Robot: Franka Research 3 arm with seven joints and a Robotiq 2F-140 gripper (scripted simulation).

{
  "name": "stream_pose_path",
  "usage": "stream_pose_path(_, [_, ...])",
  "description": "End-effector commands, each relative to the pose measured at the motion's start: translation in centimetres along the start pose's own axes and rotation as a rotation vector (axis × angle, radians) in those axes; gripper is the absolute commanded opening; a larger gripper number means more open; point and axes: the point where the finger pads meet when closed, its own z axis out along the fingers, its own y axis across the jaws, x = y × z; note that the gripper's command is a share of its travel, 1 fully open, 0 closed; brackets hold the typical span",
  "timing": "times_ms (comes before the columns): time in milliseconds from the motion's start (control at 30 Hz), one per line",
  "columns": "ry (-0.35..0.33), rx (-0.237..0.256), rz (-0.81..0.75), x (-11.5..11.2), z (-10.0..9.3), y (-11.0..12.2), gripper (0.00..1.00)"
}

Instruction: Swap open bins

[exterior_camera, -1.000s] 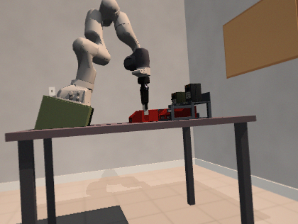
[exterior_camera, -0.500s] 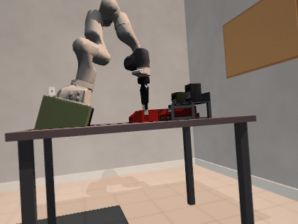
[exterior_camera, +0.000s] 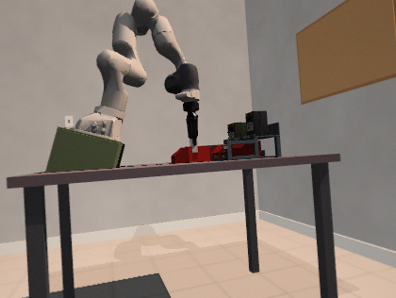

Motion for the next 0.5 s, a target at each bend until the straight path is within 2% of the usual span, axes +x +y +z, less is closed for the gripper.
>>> stream_pose_path(0, [0.002, -0.003, -0.002, 0.1, -0.2, 0.1, 0.15])
stream_pose_path(467, [0.002, -0.003, -0.002, 0.1, -1.2, 0.1, 0.15])
